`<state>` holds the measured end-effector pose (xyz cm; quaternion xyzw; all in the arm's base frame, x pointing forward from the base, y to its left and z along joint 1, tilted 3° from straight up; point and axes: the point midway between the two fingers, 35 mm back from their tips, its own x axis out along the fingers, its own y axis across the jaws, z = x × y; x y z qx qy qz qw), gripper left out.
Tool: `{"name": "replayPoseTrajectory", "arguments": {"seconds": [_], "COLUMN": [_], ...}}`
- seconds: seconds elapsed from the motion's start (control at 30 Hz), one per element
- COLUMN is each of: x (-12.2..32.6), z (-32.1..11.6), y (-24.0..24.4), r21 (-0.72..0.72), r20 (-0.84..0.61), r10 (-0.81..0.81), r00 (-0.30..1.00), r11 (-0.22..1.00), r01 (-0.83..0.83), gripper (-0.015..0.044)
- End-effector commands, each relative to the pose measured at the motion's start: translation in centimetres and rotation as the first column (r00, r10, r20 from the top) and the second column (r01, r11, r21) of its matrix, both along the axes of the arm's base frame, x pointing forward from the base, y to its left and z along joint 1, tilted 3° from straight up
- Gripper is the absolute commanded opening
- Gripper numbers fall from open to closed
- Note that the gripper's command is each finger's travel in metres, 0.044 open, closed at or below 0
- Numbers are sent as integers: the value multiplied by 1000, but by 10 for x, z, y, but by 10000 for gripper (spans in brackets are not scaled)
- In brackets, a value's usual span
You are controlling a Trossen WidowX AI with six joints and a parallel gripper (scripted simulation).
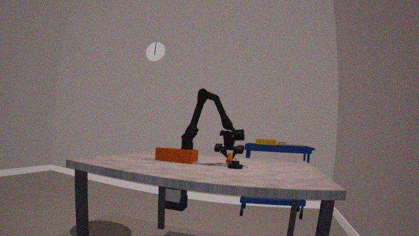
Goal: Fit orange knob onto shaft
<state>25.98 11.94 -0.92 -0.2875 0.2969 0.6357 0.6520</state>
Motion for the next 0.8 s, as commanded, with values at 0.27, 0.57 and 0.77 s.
{"name": "replayPoseTrajectory", "arguments": {"seconds": [0.27,0.57,0.77], "x": [-1,-2,-2], "z": [-4,-7,-5], "y": [-14,-22,-23], "r21": [211,327,273], "r20": [10,13,12], "r10": [-3,-5,-5], "r00": [1000,1000,1000], "r11": [978,945,962], "r01": [1,0,1], "gripper": [179,179,179]}}
